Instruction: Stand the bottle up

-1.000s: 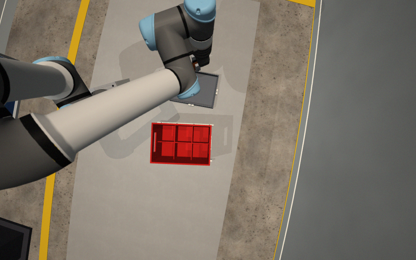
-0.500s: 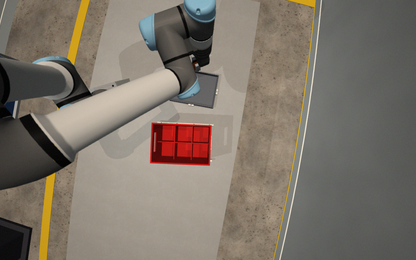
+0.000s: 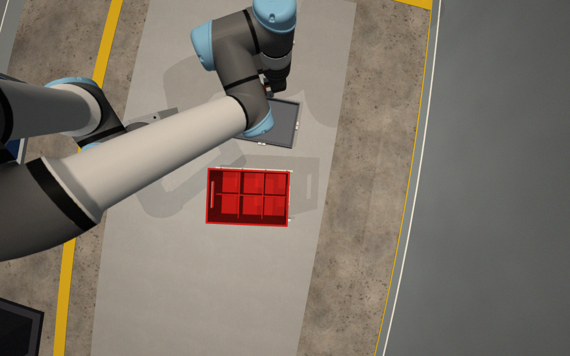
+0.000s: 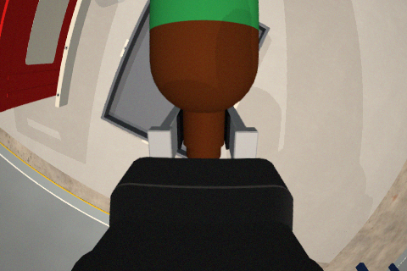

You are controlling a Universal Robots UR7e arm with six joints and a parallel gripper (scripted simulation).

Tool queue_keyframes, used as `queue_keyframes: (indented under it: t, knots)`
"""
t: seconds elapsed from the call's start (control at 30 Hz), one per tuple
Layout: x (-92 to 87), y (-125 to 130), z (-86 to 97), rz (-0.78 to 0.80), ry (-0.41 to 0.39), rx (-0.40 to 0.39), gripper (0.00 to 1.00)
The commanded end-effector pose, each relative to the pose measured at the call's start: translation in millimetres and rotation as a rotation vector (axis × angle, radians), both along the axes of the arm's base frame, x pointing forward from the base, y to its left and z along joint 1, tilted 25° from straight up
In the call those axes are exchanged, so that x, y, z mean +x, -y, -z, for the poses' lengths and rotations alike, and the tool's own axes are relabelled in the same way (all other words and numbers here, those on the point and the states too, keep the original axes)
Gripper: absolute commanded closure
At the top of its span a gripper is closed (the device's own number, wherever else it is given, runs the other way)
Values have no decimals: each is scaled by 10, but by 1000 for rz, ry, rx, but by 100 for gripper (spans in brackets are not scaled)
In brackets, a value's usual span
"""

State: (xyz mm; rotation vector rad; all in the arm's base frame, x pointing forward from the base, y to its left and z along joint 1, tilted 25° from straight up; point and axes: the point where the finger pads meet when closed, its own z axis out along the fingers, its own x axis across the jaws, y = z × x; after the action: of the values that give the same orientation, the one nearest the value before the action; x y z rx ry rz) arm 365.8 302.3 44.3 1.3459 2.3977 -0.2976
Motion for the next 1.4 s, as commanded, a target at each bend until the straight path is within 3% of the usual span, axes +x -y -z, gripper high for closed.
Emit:
queue_keyframes:
  t: [0.0,1.37]
  knots:
    - [2,-4,-5,54,23,13,100]
    - [3,-5,-5,93,38,22,100]
